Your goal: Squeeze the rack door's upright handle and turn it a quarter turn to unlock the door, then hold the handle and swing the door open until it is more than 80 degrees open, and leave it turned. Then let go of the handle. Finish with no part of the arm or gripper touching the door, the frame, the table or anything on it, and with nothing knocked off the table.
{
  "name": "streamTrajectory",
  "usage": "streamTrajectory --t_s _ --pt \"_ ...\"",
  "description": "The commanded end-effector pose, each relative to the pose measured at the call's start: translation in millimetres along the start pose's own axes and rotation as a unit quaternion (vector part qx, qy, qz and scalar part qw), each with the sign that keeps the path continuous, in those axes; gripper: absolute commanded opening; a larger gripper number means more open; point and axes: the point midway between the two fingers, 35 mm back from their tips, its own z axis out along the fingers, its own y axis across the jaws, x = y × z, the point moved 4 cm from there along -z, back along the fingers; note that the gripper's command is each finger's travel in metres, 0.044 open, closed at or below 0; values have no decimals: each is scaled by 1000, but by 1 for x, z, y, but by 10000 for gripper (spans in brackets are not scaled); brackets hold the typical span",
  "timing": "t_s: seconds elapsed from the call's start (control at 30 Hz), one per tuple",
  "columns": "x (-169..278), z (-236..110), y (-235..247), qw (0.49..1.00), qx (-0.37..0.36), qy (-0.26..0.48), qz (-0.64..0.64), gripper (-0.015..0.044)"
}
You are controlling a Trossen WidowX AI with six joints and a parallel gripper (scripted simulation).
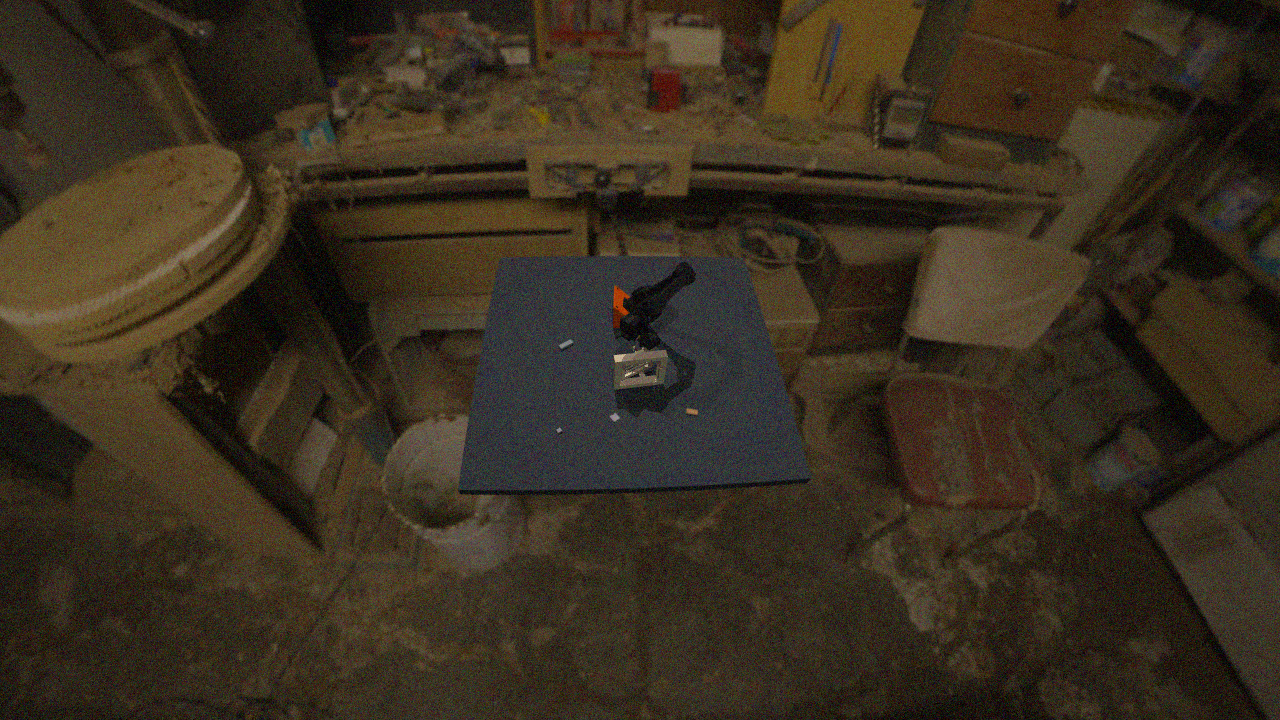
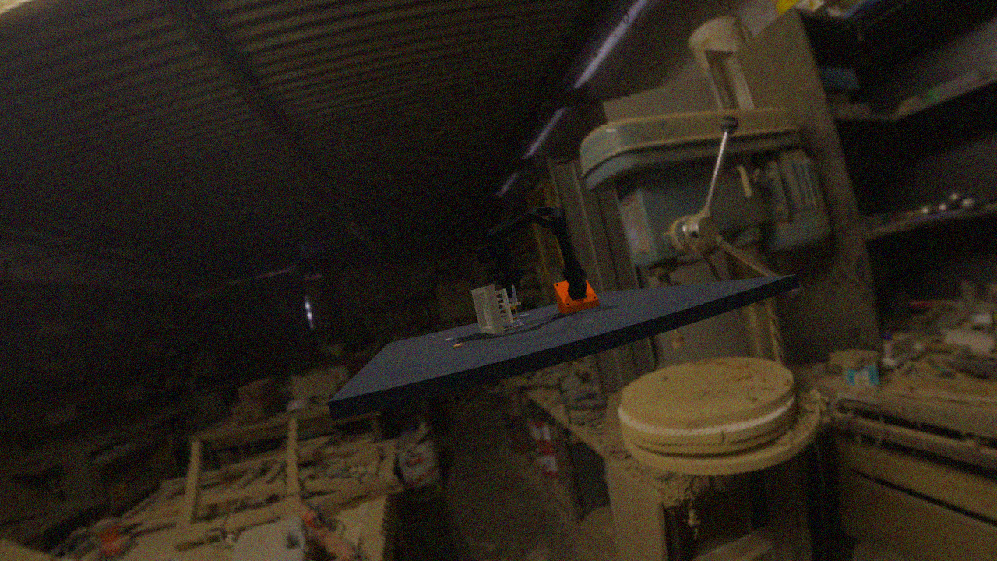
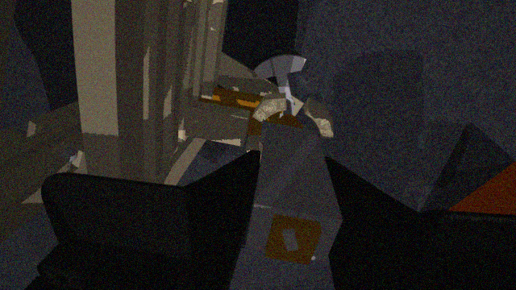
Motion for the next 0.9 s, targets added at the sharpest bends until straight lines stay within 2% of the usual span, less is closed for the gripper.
streamTrajectory --t_s 0.0,0.87 --pt "-2 1 -5 999 -1 -2 -44 21" --pt "-26 1 -47 971 0 -3 -240 21"
